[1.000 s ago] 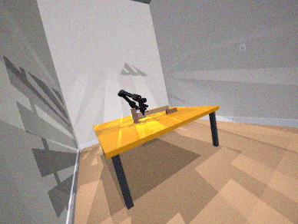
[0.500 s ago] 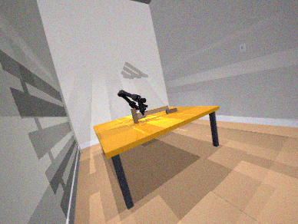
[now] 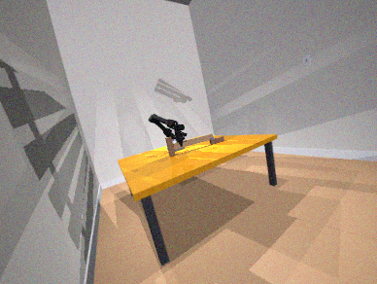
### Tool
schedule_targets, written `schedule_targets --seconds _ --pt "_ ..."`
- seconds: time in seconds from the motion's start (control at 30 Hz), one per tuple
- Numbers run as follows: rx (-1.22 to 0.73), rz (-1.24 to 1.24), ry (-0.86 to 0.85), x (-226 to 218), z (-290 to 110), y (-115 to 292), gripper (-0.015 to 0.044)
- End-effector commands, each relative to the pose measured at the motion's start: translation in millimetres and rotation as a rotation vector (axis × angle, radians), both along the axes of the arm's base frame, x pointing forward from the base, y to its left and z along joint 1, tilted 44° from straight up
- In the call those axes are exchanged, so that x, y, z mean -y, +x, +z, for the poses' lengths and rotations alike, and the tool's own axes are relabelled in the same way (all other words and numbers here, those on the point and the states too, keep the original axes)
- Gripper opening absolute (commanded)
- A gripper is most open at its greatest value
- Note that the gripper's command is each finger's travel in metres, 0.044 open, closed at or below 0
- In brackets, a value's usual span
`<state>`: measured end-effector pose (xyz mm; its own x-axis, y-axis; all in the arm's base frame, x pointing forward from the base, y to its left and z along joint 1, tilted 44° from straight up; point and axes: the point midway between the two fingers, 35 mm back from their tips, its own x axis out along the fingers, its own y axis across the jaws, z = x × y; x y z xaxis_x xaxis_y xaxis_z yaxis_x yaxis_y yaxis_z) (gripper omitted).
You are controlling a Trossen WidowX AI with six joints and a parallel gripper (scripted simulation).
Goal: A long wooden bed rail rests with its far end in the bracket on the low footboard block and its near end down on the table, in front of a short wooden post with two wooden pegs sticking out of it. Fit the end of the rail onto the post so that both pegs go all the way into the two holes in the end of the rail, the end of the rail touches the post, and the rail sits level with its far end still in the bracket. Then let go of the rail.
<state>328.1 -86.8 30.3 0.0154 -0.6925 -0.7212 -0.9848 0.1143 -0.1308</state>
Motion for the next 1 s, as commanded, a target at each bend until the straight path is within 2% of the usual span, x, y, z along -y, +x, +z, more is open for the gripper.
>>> schedule_targets --seconds 0.0,0.2,0.37,0.53,0.97 --pt "0.000 0.000 -0.001 0.0 -0.1 0.1 0.0289" --pt "0.000 0.000 -0.001 0.0 -0.1 0.1 0.0440" --pt "0.000 0.000 0.000 -2.3 -0.1 0.5 0.0440" --pt "0.003 0.005 0.002 -42.6 1.1 4.7 0.0440" --pt "0.003 0.005 0.002 -42.6 1.1 4.7 0.0440"
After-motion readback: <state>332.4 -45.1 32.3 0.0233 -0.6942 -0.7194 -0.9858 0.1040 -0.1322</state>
